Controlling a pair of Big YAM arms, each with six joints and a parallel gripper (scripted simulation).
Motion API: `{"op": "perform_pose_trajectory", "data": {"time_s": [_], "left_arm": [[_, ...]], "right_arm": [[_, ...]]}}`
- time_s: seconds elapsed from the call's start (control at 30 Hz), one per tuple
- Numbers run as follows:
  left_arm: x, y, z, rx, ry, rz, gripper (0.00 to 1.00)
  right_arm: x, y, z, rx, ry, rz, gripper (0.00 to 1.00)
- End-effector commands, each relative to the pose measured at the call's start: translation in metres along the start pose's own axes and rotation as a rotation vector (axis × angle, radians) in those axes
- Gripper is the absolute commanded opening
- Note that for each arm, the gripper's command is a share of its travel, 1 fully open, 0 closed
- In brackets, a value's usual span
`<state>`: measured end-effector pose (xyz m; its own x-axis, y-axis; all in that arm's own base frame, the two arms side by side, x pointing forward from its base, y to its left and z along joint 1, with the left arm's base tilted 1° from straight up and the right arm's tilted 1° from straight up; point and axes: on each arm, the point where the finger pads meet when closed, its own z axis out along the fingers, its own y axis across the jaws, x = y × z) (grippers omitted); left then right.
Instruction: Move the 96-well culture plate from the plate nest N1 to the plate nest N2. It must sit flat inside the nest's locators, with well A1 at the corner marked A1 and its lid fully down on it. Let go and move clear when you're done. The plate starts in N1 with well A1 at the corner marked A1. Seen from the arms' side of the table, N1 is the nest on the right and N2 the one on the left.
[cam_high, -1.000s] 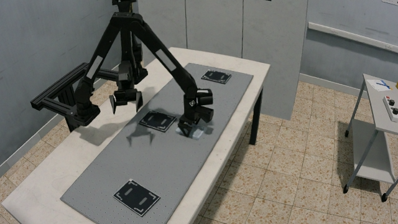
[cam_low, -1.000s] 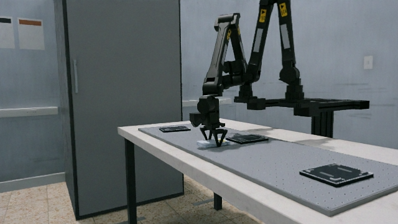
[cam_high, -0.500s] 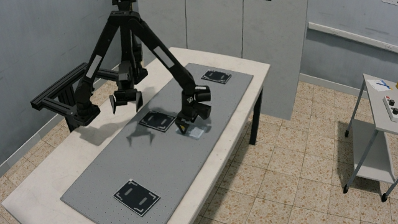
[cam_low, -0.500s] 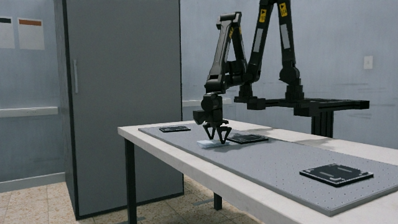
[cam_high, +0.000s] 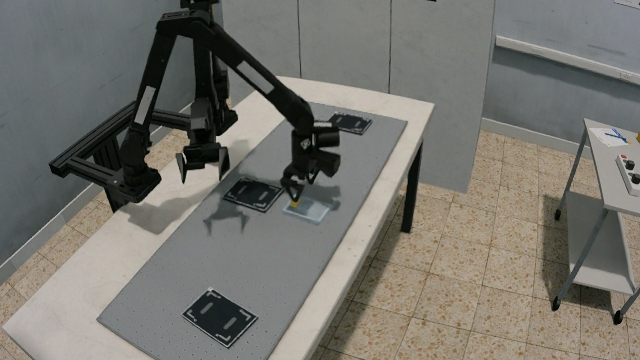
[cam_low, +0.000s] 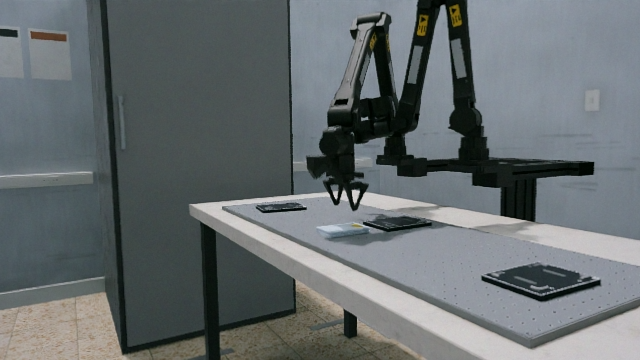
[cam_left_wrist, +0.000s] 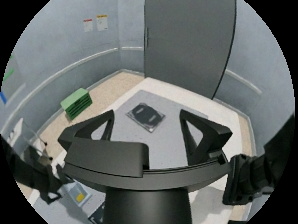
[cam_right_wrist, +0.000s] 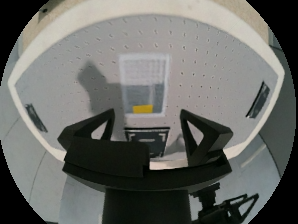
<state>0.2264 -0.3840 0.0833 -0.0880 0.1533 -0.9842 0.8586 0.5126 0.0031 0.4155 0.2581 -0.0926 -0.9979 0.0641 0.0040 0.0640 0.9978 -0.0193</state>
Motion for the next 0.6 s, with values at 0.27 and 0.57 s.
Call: {"op": "perform_pose_trajectory", "data": {"time_s": [0.27,0.57], "left_arm": [[-0.006,0.001,0.004,-0.003,-0.017,0.012,1.0],[-0.006,0.001,0.004,-0.003,-0.017,0.012,1.0]], "right_arm": [[-0.016,0.024,-0.016,-0.049,-0.301,-0.023,1.0],[-0.009,0.017,-0.018,-0.049,-0.544,-0.011,1.0]]}}
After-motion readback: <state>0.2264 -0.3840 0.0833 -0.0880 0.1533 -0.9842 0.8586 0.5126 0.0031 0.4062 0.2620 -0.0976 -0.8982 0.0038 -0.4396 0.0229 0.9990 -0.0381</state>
